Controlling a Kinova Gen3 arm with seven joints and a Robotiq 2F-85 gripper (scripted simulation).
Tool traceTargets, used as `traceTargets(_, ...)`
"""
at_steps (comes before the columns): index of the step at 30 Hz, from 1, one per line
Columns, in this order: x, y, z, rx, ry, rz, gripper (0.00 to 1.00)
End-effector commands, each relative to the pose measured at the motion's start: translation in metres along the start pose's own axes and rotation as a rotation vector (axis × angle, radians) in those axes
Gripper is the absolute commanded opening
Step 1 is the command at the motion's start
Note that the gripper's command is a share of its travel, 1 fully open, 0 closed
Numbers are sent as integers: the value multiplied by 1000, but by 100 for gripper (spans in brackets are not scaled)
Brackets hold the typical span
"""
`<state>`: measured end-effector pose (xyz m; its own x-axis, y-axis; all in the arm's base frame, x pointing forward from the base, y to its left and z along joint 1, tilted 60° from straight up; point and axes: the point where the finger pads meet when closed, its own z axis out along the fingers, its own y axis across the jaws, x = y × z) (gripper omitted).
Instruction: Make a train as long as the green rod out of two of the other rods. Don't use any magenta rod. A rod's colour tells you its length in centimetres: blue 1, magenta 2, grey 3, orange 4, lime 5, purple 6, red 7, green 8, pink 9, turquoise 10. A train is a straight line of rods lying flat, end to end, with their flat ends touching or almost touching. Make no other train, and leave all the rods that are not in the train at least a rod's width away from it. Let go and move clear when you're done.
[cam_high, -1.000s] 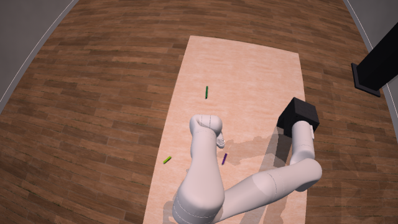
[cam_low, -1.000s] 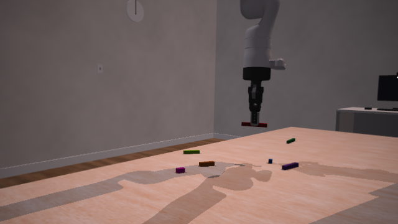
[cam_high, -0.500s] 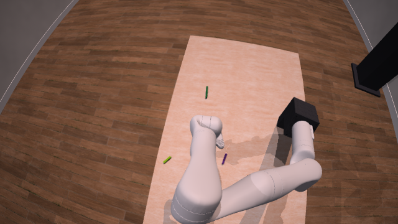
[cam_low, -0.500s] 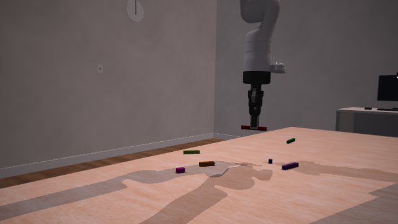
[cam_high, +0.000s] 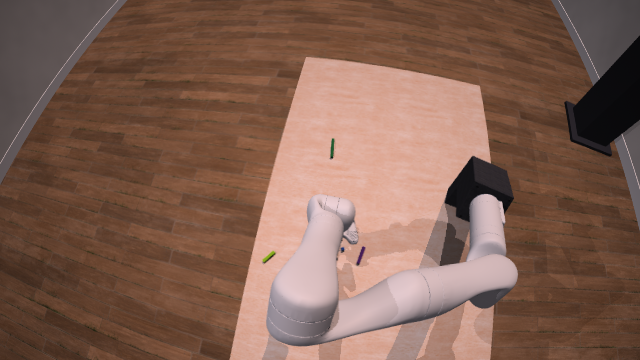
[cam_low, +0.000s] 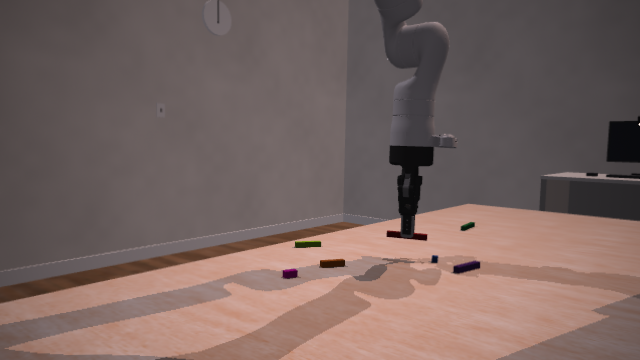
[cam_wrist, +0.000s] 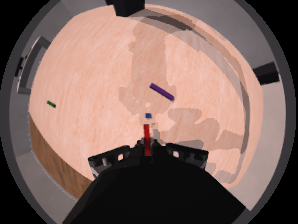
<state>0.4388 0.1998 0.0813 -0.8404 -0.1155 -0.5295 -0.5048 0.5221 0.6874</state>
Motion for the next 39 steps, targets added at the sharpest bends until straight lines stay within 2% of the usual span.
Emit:
traceTargets(1, 2, -1, 14, -3, 5, -5, 5)
traceTargets(10, 1, 1, 25, -3, 4, -6, 5)
traceTargets(39, 1, 1, 25, -3, 5, -6, 5)
